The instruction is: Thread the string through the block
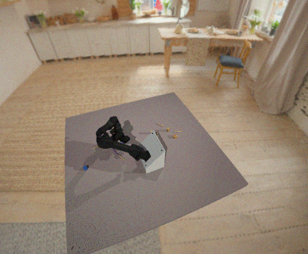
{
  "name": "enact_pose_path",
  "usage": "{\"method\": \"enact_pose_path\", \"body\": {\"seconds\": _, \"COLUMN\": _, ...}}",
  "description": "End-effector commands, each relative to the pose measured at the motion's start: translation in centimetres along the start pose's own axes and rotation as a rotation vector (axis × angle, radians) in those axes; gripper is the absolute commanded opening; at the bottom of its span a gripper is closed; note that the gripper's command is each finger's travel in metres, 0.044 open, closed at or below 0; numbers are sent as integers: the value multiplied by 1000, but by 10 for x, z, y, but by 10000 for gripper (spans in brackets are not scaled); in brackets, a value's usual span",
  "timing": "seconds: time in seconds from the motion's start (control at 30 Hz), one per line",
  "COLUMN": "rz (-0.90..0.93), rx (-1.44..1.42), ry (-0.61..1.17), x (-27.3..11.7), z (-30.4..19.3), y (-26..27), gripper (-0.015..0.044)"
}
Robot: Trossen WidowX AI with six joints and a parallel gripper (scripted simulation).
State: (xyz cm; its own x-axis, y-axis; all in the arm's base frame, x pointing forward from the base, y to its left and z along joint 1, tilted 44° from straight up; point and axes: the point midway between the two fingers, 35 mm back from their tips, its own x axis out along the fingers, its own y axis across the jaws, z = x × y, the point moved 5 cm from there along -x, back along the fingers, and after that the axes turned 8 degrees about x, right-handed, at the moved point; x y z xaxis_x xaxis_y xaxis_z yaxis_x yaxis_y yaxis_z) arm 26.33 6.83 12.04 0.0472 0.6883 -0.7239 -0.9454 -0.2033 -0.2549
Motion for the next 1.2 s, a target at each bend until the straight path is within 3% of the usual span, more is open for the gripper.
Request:
{"method": "enact_pose_path", "body": {"seconds": 0.0, "rz": 0, "rx": 0, "ry": 0, "x": 0, "z": 0, "y": 0, "gripper": 0}}
{"method": "enact_pose_path", "body": {"seconds": 0.3, "rz": 0, "rx": 0, "ry": 0, "x": 0, "z": 0, "y": 0, "gripper": 0}}
{"method": "enact_pose_path", "body": {"seconds": 0.6, "rz": 0, "rx": 0, "ry": 0, "x": 0, "z": 0, "y": 0, "gripper": 236}}
{"method": "enact_pose_path", "body": {"seconds": 0.67, "rz": 0, "rx": 0, "ry": 0, "x": 0, "z": 0, "y": 0, "gripper": 236}}
{"method": "enact_pose_path", "body": {"seconds": 0.97, "rz": 0, "rx": 0, "ry": 0, "x": 0, "z": 0, "y": 0, "gripper": 0}}
{"method": "enact_pose_path", "body": {"seconds": 1.17, "rz": 0, "rx": 0, "ry": 0, "x": 0, "z": 0, "y": 0, "gripper": 0}}
